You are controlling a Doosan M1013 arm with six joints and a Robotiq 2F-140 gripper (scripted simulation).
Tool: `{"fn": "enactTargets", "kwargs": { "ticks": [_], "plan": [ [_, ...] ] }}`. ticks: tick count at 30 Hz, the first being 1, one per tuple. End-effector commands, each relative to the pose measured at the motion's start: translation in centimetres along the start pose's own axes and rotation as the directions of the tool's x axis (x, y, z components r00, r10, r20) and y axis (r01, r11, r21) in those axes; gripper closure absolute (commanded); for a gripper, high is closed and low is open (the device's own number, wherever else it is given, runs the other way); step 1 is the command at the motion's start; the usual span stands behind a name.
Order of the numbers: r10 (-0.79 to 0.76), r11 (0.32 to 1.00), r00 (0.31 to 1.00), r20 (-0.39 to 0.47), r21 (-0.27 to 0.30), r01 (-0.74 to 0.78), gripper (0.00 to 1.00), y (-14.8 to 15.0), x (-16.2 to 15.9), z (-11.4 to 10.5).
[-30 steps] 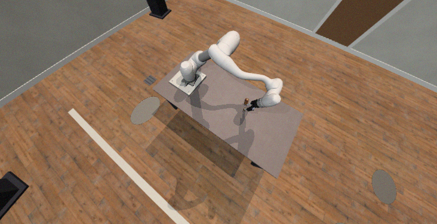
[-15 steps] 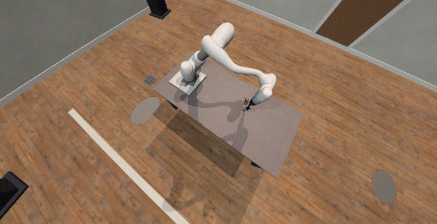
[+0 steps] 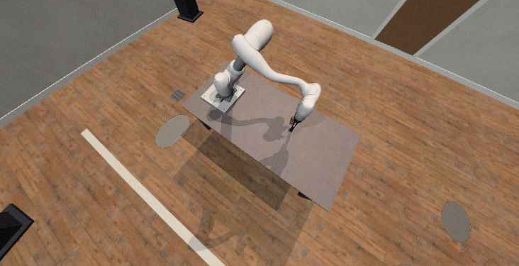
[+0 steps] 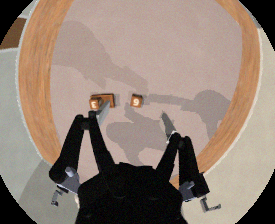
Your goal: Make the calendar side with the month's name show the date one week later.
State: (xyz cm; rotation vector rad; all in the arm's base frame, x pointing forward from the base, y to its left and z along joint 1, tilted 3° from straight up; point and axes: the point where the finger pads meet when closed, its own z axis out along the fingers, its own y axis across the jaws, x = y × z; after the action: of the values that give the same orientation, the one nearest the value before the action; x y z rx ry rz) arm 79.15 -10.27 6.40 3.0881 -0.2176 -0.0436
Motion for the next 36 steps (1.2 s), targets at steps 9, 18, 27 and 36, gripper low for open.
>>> {"fn": "enactTargets", "kwargs": {
  "ticks": [9, 18, 27, 36],
  "plan": [
    [0.000, 1.000, 1.000, 0.000, 0.000, 0.000, 0.00, 0.00, 0.00, -0.02],
    [-0.226, 0.974, 0.974, 0.000, 0.000, 0.226, 0.00, -0.01, 0.00, -0.17],
    [-0.500, 0.866, 0.866, 0.000, 0.000, 0.500, 0.00, -0.02, 0.01, -0.36],
    [-0.809, 0.587, 0.587, 0.000, 0.000, 0.809, 0.00, -0.04, 0.01, -0.63]
  ]
}}
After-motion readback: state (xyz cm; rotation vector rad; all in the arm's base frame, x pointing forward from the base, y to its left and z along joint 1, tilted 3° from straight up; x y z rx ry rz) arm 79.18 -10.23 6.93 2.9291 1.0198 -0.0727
